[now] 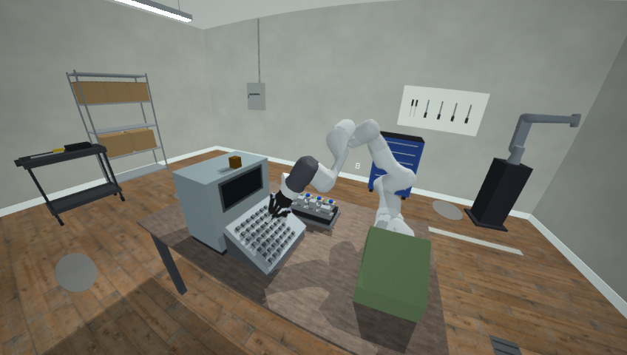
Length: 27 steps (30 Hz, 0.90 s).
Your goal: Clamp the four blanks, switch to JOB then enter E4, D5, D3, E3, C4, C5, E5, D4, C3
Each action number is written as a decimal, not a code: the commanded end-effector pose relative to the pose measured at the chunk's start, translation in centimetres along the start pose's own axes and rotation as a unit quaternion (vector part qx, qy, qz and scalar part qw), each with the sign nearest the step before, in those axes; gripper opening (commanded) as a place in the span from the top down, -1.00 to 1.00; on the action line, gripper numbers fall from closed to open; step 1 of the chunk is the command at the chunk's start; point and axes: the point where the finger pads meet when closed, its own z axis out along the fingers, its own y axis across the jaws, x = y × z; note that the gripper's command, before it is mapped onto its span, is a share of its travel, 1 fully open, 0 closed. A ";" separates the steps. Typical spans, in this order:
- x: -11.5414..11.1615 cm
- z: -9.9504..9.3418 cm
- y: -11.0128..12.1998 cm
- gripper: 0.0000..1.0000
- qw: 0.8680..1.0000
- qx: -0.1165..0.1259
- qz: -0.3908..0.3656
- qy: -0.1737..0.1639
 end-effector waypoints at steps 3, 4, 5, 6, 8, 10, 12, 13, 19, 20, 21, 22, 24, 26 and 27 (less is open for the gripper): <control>-0.1 0.1 -0.1 1.00 1.000 0.001 -0.004 -0.001; -0.1 0.1 -0.1 1.00 1.000 0.001 -0.004 -0.001; -0.1 0.1 -0.1 1.00 1.000 0.001 -0.004 -0.001; -0.1 0.2 -0.1 1.00 1.000 0.001 -0.004 -0.001; -0.1 0.2 -0.1 1.00 1.000 0.001 -0.004 -0.001; -0.1 0.2 -0.1 1.00 1.000 0.001 -0.004 -0.001; -0.1 0.3 -0.1 1.00 1.000 0.001 -0.004 -0.001; -0.1 0.3 -0.1 1.00 1.000 0.001 -0.004 -0.001; -0.1 0.5 -0.1 1.00 1.000 0.001 -0.004 -0.001; -0.1 0.6 -0.1 1.00 1.000 0.001 -0.004 -0.001; -0.1 0.6 -0.1 1.00 1.000 0.001 -0.004 -0.001; -0.1 0.7 -0.1 1.00 1.000 0.001 -0.004 -0.001; -0.1 0.8 -0.1 1.00 1.000 0.001 -0.004 -0.001; -0.1 0.9 -0.1 1.00 1.000 0.001 -0.004 -0.001; -0.1 1.0 -0.1 1.00 1.000 0.001 -0.004 -0.001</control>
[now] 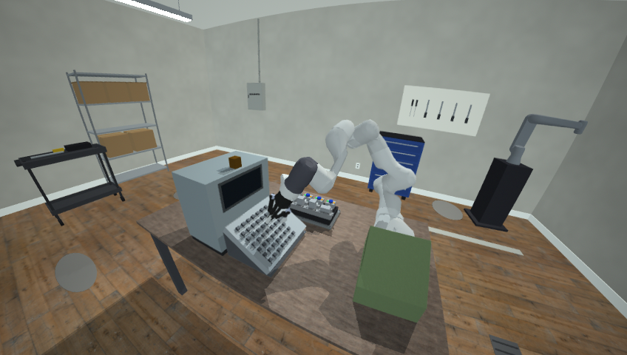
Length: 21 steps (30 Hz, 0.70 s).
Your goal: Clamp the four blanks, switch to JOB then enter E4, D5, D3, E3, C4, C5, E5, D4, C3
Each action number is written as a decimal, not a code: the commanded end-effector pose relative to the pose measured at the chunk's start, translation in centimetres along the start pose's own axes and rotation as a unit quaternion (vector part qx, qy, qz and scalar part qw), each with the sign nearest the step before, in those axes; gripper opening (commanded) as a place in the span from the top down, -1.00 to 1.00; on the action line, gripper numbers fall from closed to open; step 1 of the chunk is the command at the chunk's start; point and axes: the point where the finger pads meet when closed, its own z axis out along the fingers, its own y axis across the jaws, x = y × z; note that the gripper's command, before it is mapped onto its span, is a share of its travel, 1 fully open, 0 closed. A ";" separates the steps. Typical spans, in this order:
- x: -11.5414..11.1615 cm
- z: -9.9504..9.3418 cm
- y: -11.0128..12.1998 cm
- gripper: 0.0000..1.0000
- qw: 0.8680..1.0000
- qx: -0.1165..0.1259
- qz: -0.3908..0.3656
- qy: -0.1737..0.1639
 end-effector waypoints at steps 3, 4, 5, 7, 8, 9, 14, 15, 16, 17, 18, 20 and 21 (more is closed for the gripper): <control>0.0 0.5 -0.1 1.00 1.000 0.001 -0.002 -0.001; 0.0 0.6 -0.1 1.00 1.000 0.001 -0.002 -0.001; 0.0 0.6 -0.1 1.00 1.000 0.001 -0.002 -0.001; 0.0 0.6 -0.1 1.00 1.000 0.001 -0.002 -0.001; 0.0 0.6 -0.1 1.00 1.000 0.001 -0.002 -0.001; 0.0 0.7 -0.1 1.00 1.000 0.001 -0.002 -0.001; 0.0 0.8 -0.1 1.00 1.000 0.001 -0.002 -0.001; 0.0 0.9 -0.1 1.00 1.000 0.001 -0.002 -0.001; 0.0 0.9 -0.1 1.00 1.000 0.001 -0.002 -0.001; 0.0 0.9 -0.1 1.00 1.000 0.001 -0.002 -0.001; 0.0 0.9 -0.1 1.00 1.000 0.001 -0.002 -0.001; 0.0 0.9 -0.1 1.00 1.000 0.001 -0.002 -0.001; 0.0 0.9 -0.1 1.00 1.000 0.001 -0.002 -0.001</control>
